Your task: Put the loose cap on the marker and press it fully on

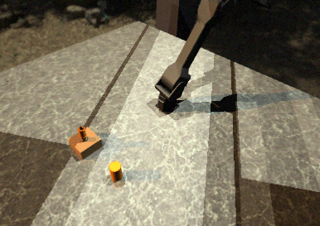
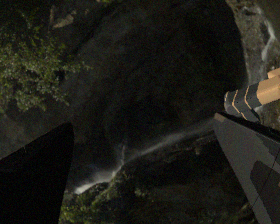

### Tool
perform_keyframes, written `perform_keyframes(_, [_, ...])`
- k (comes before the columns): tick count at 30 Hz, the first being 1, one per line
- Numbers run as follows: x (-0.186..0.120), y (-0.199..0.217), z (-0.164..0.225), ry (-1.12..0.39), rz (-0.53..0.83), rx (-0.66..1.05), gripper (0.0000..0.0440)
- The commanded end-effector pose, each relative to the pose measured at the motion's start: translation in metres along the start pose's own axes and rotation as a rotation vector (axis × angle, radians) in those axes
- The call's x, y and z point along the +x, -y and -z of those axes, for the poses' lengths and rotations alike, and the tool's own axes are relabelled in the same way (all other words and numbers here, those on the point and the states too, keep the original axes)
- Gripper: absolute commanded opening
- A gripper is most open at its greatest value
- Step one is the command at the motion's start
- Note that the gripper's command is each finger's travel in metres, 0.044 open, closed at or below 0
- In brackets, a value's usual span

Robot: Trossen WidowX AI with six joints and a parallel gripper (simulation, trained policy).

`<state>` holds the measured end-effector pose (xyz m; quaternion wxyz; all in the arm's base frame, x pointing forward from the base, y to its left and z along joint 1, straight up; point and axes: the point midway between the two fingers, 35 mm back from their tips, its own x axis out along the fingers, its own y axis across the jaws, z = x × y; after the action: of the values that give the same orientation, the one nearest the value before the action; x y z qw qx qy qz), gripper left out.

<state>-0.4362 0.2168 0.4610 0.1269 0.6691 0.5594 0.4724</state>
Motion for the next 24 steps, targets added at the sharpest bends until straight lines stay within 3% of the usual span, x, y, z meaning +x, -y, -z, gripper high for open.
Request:
perform_keyframes(1, [0.002,-0.001,0.000,0.000,0.002,-0.003,0.0374])
perform_keyframes(8, [0.017,-0.009,-0.001,-0.016,0.015,-0.048,0.0216])
perform_keyframes(24, [0.038,-0.025,-0.001,-0.049,0.082,-0.099,0.0259])
